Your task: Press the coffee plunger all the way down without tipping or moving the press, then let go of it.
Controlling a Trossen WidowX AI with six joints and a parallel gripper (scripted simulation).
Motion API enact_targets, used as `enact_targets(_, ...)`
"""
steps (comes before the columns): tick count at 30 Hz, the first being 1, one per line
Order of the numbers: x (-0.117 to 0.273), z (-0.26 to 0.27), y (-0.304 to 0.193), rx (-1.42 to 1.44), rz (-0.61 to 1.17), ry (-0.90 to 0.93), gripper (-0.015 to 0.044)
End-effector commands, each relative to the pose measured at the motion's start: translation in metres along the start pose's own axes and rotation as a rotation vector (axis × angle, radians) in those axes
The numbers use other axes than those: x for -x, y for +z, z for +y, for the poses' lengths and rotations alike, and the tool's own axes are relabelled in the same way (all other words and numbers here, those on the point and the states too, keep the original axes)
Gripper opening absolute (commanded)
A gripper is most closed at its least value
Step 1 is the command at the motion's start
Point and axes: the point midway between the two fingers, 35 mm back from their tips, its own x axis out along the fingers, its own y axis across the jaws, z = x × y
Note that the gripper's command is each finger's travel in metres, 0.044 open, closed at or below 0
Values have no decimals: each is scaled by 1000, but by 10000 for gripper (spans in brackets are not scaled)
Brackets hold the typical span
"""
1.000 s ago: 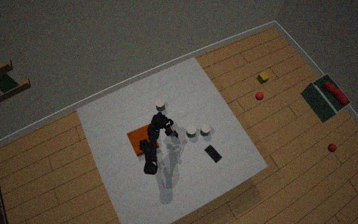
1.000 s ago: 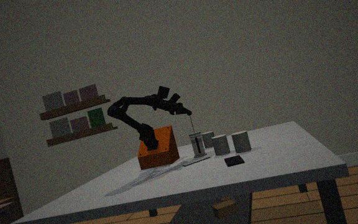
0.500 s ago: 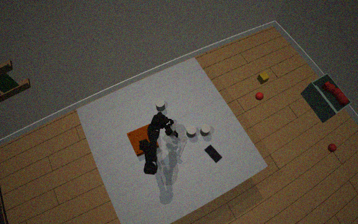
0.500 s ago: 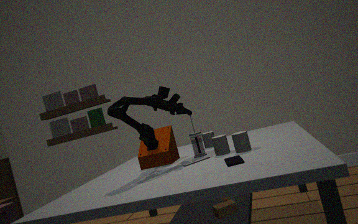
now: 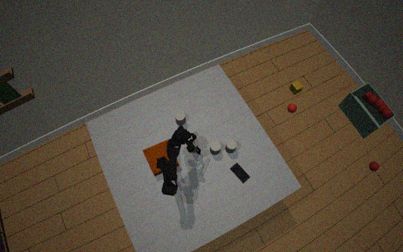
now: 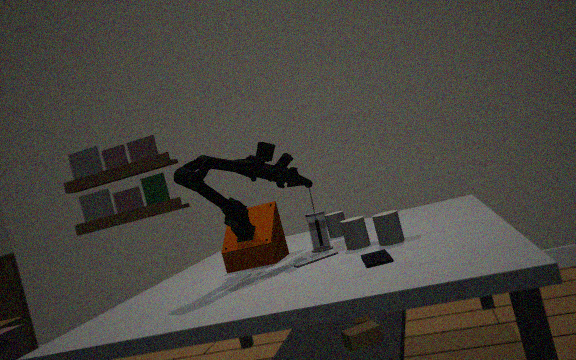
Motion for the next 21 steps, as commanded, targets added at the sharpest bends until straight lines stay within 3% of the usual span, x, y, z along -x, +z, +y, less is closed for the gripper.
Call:
enact_targets(1,-8,3,-20,22,35,11,118)
enact_targets(21,-29,6,-45,22,35,13,118)
